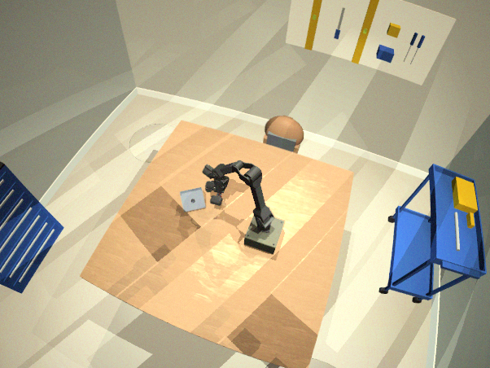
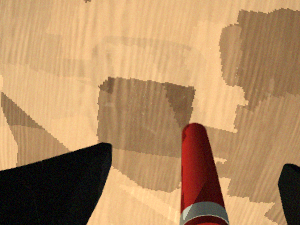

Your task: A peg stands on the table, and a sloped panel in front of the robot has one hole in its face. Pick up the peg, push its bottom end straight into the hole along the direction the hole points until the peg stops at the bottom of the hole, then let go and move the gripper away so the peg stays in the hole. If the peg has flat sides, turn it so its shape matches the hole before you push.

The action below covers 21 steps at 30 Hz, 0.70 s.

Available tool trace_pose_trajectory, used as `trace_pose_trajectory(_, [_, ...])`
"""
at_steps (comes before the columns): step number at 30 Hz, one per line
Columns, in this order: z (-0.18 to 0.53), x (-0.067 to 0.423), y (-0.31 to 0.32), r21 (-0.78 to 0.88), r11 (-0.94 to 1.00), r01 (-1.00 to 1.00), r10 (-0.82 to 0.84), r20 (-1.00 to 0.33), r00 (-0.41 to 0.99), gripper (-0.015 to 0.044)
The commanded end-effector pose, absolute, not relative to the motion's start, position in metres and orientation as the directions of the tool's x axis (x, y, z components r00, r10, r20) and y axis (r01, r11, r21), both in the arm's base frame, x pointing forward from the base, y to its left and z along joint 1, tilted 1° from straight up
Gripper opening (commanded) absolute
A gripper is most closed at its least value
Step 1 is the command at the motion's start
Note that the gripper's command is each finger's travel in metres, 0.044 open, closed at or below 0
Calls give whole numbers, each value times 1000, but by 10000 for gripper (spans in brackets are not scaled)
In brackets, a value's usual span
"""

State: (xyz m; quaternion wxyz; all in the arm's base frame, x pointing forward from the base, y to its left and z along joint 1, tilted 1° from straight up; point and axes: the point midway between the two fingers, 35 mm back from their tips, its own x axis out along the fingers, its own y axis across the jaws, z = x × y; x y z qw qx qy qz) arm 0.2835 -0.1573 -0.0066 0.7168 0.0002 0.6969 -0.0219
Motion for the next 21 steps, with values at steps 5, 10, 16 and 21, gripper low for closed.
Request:
trace_pose_trajectory(5, [-6,284,-157,-30,999,32,-31,-999,29,151])
trace_pose_trajectory(10, [-6,284,-157,-30,999,32,-31,-999,29,20])
trace_pose_trajectory(16, [-6,284,-157,-30,999,32,-31,-999,29,0])
trace_pose_trajectory(21, [2,285,-158,-30,999,32,-31,-999,28,0])
